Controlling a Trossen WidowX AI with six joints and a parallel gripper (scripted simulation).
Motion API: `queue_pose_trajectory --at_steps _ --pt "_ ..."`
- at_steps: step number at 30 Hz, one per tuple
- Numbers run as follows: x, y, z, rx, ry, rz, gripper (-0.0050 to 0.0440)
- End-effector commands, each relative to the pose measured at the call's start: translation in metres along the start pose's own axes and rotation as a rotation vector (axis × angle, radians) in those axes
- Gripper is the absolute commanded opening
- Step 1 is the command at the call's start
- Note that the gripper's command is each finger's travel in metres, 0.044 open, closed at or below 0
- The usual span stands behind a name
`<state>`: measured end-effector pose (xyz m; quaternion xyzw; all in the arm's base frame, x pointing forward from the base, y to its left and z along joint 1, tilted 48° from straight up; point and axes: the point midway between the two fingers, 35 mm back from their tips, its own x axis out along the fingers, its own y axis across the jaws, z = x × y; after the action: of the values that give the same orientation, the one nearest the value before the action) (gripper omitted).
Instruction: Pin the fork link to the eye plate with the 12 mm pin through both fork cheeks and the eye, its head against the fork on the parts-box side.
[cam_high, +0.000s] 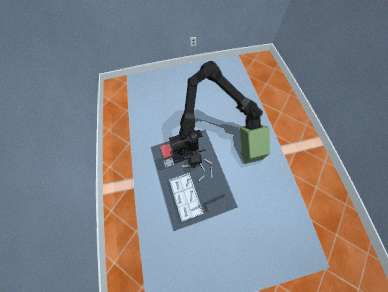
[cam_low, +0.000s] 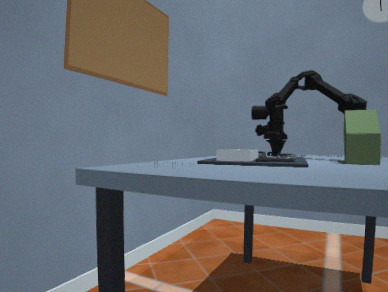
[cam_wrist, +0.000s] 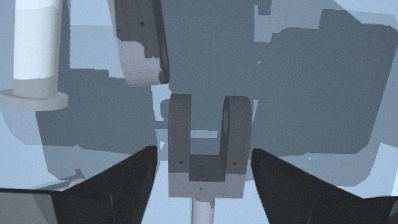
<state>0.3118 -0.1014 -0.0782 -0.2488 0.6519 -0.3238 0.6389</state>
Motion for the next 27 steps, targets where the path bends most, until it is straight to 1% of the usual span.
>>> queue_pose_trajectory --at_steps 1,16,17,27 --pt "-0.0023 -0.0021 0.0021 0.005 -0.010 -0.003 0.0250" --pt "-0.0023 -0.0021 0.0021 0.005 -0.010 -0.003 0.0250" --pt "-0.0023 -0.0021 0.0021 0.005 -0.010 -0.003 -0.0050" --pt "-0.0021 -0.0021 0.0020 0.005 -0.008 -0.002 -0.0050"
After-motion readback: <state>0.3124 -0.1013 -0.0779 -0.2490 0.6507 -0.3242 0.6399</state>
